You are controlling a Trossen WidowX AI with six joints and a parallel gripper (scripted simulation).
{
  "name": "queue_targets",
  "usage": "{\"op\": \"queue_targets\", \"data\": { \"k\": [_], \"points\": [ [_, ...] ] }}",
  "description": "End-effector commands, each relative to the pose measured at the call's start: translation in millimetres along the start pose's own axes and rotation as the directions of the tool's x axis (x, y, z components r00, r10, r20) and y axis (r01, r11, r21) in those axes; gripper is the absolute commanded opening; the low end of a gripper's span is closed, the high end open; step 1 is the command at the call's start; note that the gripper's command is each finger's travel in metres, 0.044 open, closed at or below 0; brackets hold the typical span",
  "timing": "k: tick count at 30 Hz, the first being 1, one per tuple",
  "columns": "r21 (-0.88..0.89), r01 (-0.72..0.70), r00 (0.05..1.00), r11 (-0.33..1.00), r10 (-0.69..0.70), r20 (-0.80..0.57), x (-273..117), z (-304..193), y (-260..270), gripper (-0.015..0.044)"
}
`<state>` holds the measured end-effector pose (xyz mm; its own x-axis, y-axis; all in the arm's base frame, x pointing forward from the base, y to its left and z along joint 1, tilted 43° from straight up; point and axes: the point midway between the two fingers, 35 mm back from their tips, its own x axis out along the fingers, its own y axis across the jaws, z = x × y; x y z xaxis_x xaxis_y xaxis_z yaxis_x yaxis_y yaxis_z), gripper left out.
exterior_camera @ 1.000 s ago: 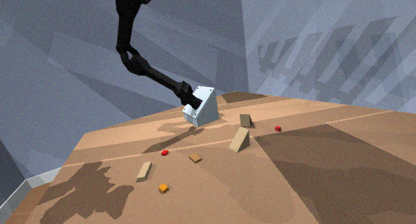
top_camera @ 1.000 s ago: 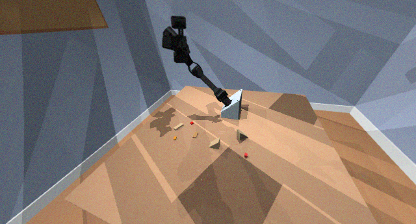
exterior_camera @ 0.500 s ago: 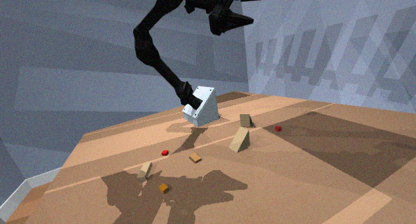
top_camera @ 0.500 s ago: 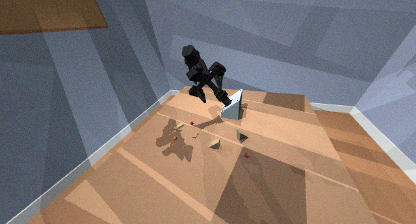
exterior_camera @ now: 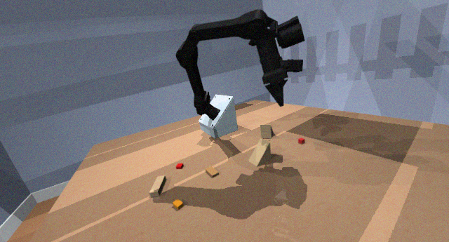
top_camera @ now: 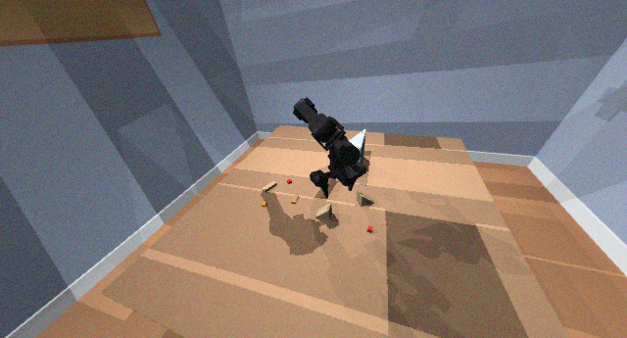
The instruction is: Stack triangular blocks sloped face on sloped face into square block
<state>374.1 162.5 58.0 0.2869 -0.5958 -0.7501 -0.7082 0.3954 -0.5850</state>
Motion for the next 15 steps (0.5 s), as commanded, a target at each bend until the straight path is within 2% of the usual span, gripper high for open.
{"op": "queue_targets", "data": {
  "k": [1, 4, 6, 15],
  "points": [
    [-0.345, -0.008, 0.971, 0.938, -0.076, -0.228, 39, -22, 14, 0.044],
    [-0.612, -0.116, 0.907, 0.782, -0.168, -0.387, 67, -41, 22, 0.044],
    [-0.699, -0.182, 0.874, 0.692, -0.212, -0.438, 77, -47, 24, 0.044],
    [-0.708, -0.191, 0.87, 0.679, -0.217, -0.443, 80, -49, 24, 0.044]
  ]
}}
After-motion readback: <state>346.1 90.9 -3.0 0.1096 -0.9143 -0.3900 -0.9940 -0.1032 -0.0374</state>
